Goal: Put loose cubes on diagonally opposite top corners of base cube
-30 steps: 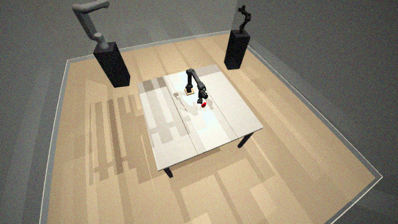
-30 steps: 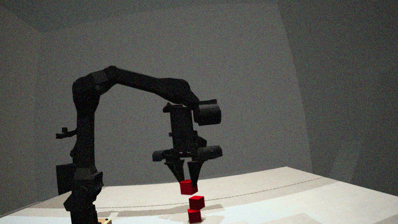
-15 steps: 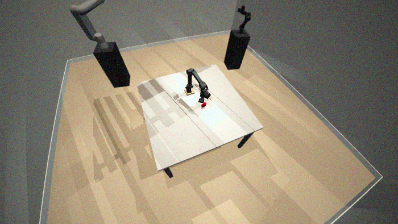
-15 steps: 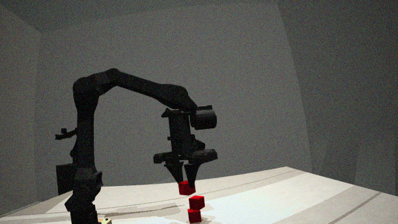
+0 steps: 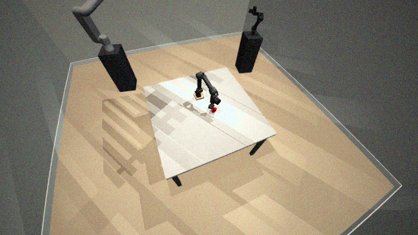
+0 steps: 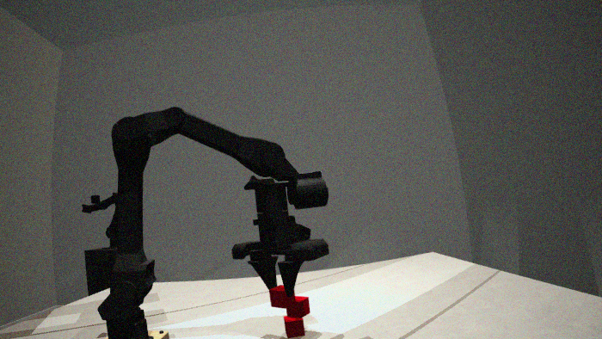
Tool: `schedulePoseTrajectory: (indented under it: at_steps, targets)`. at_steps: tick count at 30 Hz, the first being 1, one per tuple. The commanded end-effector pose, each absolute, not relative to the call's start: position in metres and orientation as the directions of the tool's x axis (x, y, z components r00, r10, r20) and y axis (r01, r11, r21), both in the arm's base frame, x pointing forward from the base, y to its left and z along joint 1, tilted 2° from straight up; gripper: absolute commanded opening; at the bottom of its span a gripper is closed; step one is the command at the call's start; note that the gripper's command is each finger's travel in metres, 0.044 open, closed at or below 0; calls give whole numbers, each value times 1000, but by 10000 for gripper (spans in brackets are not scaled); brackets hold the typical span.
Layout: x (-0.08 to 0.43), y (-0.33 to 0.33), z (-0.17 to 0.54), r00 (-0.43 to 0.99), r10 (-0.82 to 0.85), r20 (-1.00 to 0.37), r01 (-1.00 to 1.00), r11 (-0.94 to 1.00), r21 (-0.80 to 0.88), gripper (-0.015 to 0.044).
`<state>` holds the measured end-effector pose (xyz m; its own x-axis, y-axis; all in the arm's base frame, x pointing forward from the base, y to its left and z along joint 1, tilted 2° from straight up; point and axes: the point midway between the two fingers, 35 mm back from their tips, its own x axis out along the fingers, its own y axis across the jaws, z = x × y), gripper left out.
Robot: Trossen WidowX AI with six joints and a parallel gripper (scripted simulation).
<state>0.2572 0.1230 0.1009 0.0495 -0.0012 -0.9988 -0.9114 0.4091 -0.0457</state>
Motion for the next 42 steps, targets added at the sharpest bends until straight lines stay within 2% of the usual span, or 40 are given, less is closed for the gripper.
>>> schedulePoseTrajectory:
  at_steps: [1,19,42]
  targets:
    - [257,122,99,49,-5,-999,-909,413,-47,105]
    - [260,123,71,50,-5,-999,-909,413,-47,105]
    - [260,123,69,50,-5,-999,-910,411,-47,105]
